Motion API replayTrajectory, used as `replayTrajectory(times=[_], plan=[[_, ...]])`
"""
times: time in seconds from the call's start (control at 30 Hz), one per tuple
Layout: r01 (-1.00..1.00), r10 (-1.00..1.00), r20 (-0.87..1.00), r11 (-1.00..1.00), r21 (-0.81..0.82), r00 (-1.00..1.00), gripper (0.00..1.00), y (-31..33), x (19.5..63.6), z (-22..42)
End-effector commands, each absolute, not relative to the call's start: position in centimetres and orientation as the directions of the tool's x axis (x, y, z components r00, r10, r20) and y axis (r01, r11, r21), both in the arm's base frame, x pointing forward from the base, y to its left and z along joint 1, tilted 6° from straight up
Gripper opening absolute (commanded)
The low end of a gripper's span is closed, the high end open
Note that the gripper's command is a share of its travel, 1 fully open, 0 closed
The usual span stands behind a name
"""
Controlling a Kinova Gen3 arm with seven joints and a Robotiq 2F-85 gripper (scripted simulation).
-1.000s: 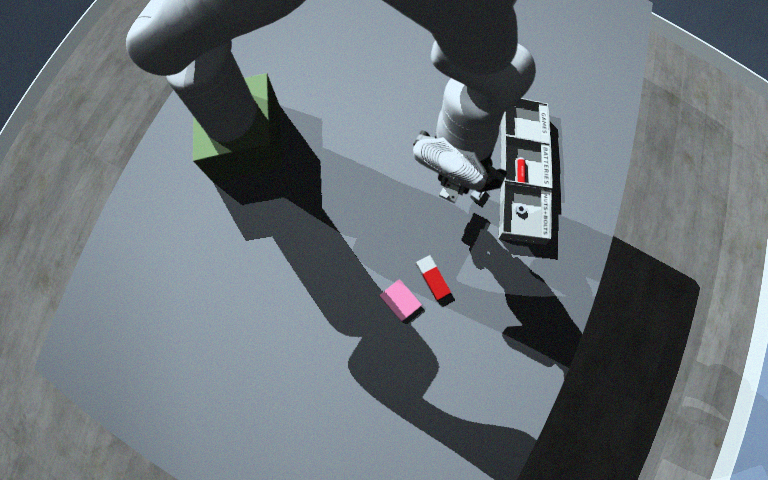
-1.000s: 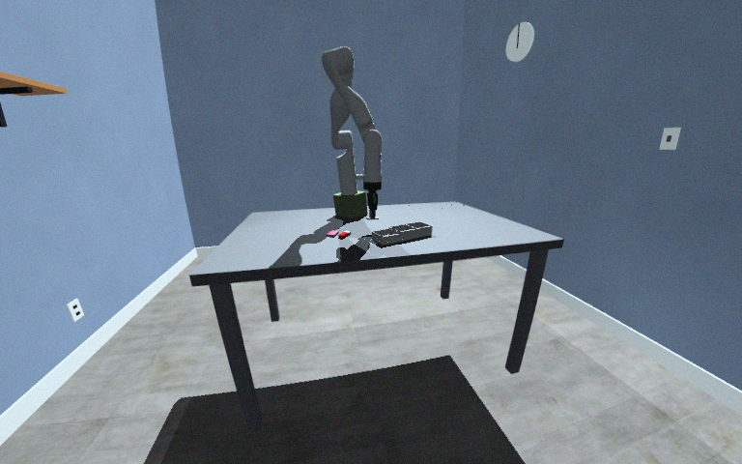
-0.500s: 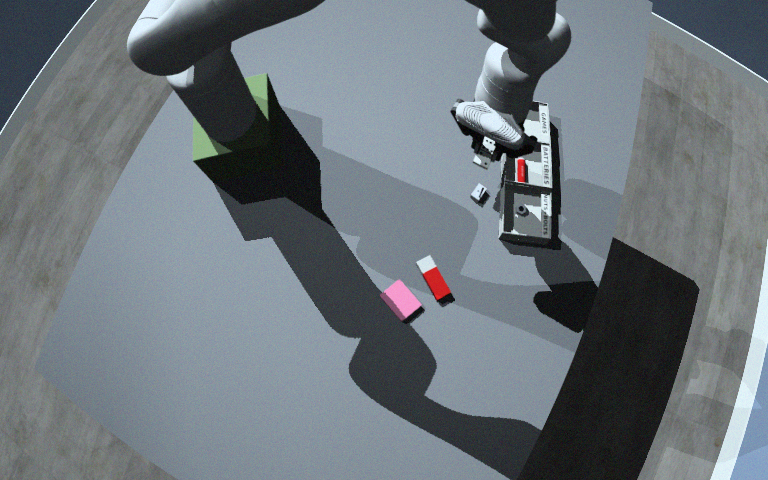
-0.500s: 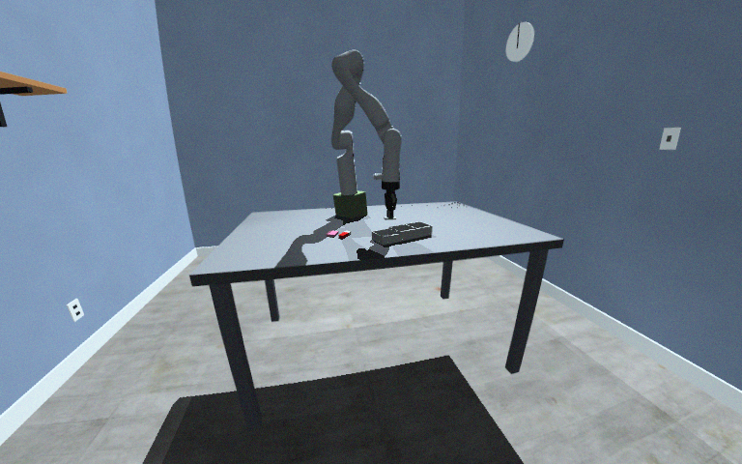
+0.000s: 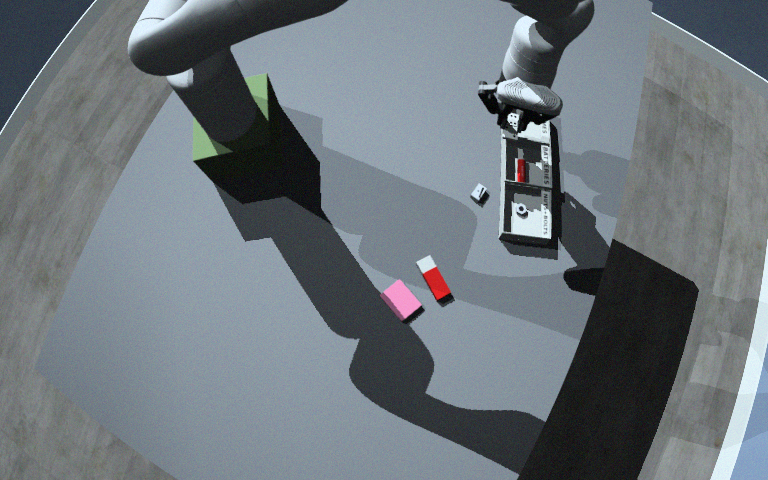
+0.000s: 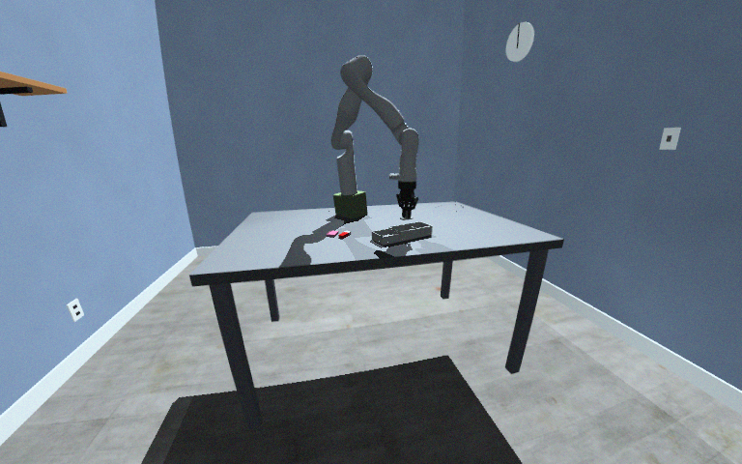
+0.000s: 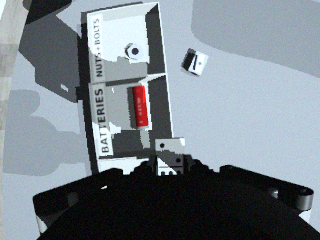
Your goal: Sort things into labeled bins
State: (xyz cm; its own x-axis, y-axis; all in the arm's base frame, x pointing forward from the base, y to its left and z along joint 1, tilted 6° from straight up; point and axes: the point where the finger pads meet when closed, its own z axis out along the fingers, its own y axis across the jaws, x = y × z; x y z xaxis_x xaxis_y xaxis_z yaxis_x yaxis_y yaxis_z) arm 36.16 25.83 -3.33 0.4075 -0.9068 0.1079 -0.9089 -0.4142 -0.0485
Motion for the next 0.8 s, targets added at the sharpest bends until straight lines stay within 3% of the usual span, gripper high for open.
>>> replayTrajectory(times=[0.0,0.2,0.77], plan=[[-0.879,-0.875,0.107,-0.477,-0.026,0.472,0.21,28.2,36.3,-3.7],[-0.879,-0.875,0.107,-0.477,-0.025,0.472,0.21,31.1,36.7,-4.0],[-0.88,-0.877,0.106,-0.475,-0.035,0.469,0.21,30.7,36.9,-3.9]])
